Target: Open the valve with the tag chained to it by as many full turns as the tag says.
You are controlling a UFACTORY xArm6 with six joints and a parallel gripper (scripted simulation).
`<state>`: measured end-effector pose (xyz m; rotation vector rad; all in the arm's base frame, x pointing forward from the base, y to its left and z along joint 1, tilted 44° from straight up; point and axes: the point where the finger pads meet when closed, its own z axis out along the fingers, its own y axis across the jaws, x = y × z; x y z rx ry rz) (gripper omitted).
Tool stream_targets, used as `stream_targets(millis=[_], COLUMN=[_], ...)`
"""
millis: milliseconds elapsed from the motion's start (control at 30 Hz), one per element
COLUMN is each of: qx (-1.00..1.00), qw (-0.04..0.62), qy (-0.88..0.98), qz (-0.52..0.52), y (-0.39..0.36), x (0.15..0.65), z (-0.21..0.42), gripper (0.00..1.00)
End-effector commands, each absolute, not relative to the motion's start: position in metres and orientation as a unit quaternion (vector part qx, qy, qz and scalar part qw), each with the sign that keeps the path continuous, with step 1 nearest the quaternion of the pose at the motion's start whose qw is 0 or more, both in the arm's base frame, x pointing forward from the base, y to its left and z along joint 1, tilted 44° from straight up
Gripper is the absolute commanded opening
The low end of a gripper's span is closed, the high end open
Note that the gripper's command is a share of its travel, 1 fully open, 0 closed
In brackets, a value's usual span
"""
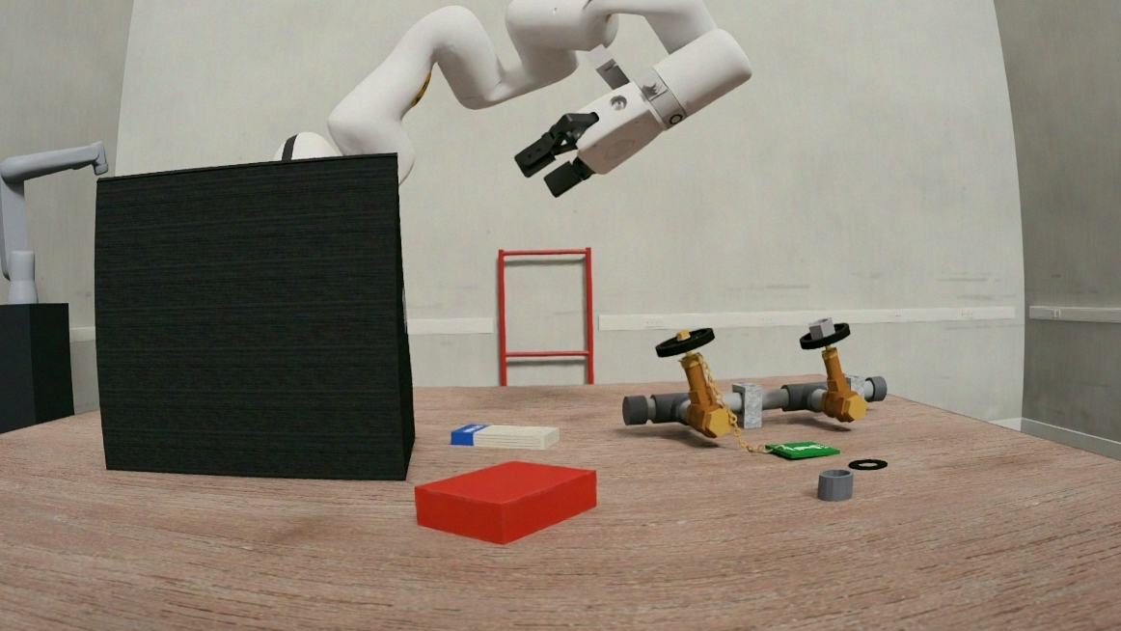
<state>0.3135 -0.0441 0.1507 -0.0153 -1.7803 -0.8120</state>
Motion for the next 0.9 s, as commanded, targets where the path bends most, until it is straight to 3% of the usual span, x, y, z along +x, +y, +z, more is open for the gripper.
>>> stream_targets(millis=[0,867], qx=[-0.049,-0.387], qw=[0.558,0.535], qy=[-0.764,-0.734], qz=[-0.320,-0.159], y=[-0.044,-0.039], x=[0.321,0.384], z=[0.141,0.068], gripper=[1.00,1.00])
